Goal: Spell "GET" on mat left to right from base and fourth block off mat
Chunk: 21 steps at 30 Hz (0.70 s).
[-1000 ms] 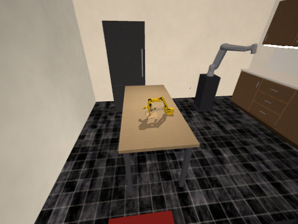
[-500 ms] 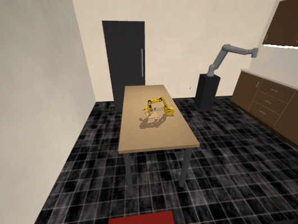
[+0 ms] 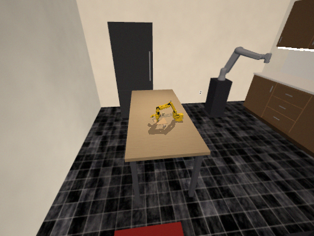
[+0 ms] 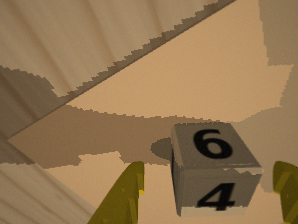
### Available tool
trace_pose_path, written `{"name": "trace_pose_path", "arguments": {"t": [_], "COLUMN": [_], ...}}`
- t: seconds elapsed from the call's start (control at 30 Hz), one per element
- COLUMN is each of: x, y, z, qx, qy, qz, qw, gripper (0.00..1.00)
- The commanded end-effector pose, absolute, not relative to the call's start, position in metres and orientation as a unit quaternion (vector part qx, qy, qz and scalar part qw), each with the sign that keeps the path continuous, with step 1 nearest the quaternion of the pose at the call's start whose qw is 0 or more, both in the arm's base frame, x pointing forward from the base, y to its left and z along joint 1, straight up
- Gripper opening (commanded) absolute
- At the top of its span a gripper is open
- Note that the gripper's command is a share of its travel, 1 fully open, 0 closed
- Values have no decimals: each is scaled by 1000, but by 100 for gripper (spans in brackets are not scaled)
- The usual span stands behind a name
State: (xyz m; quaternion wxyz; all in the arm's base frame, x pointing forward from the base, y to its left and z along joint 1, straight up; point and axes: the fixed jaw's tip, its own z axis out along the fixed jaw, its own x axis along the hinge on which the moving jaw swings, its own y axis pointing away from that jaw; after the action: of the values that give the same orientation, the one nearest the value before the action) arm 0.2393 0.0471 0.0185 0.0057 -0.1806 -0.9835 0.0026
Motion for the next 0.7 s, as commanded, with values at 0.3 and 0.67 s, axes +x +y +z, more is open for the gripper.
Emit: {"name": "trace_pose_path", "arguments": {"t": [0.3,0.67], "x": [248,247], "y": [49,47], "z": [31,31], "qx": [-180,-180], "qy": [-983,-983], "qz": [-11,-11], "qw": [-31,-31], "gripper": [32,28]}}
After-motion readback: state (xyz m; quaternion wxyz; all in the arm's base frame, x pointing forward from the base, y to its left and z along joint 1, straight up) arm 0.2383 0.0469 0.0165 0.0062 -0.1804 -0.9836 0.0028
